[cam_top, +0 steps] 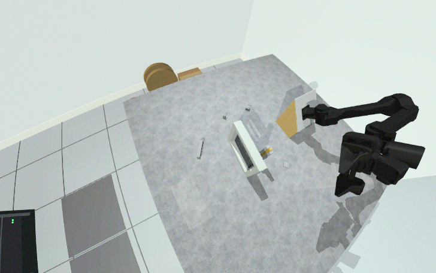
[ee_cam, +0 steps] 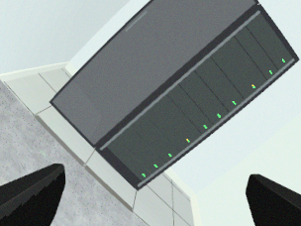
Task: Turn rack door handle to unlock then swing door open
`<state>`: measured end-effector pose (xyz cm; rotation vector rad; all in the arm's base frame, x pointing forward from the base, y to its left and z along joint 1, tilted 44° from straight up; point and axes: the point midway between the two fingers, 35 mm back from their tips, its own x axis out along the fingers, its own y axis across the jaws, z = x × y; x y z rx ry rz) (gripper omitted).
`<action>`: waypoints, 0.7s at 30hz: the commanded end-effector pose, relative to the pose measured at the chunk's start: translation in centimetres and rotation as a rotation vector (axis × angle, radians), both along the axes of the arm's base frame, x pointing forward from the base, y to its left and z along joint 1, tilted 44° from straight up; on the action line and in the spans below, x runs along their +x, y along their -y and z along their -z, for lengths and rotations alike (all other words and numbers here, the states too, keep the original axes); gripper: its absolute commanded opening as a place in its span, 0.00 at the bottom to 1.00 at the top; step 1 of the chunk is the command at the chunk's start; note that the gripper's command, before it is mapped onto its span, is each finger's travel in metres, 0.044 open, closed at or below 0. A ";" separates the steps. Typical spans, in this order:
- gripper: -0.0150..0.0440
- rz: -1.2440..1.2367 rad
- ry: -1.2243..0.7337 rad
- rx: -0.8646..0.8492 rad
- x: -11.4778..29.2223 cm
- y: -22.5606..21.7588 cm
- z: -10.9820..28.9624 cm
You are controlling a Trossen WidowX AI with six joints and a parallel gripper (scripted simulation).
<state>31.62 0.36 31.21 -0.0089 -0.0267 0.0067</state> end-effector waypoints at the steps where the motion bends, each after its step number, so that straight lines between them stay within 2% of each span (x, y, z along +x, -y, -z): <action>1: 0.89 -0.001 -0.005 -0.001 0.1 0.0 0.1; 4: 0.75 -0.013 -0.072 -0.012 0.9 0.1 1.1; 21: 0.75 -0.122 -0.515 -0.066 4.3 1.2 9.0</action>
